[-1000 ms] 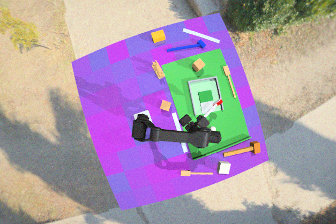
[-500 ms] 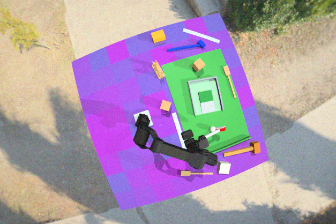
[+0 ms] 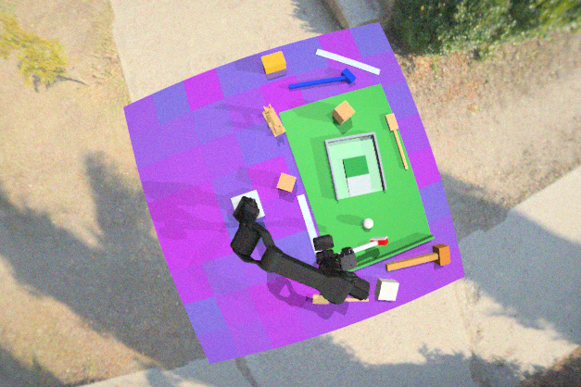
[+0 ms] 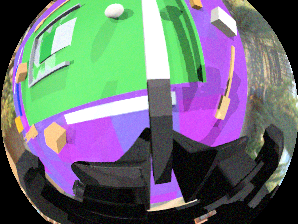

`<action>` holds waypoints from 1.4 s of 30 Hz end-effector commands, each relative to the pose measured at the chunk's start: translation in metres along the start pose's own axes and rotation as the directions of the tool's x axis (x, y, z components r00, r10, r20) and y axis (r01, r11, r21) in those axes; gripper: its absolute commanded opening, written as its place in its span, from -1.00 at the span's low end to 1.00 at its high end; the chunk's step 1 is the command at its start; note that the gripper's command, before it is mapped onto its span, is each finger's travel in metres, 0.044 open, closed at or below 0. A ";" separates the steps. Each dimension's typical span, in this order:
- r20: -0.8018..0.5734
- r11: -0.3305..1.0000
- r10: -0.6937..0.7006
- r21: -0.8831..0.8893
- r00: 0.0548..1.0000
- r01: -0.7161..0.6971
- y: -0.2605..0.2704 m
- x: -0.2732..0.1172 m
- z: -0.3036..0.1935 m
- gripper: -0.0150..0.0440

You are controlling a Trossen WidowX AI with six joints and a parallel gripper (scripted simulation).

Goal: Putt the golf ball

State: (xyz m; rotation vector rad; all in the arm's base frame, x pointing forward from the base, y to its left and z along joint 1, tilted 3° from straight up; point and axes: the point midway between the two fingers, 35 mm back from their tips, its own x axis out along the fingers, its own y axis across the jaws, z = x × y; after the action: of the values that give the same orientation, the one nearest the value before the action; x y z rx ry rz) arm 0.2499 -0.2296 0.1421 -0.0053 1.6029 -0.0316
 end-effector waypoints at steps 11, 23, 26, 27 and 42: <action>-0.003 1.000 0.001 0.007 1.000 -0.001 0.000 0.031 -0.001 -0.49; -0.003 1.000 0.001 0.007 1.000 -0.001 0.001 0.051 -0.001 -0.49; -0.003 1.000 0.001 0.007 1.000 -0.001 0.001 0.055 -0.001 -0.49; -0.003 1.000 0.001 0.007 1.000 -0.001 0.001 0.056 -0.001 -0.49; -0.003 1.000 0.001 0.006 1.000 -0.001 -0.015 0.055 -0.001 -0.49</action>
State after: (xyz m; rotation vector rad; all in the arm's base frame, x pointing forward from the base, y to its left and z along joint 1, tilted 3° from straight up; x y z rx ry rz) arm 0.2461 -0.2340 0.0861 0.0069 1.6148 -0.0268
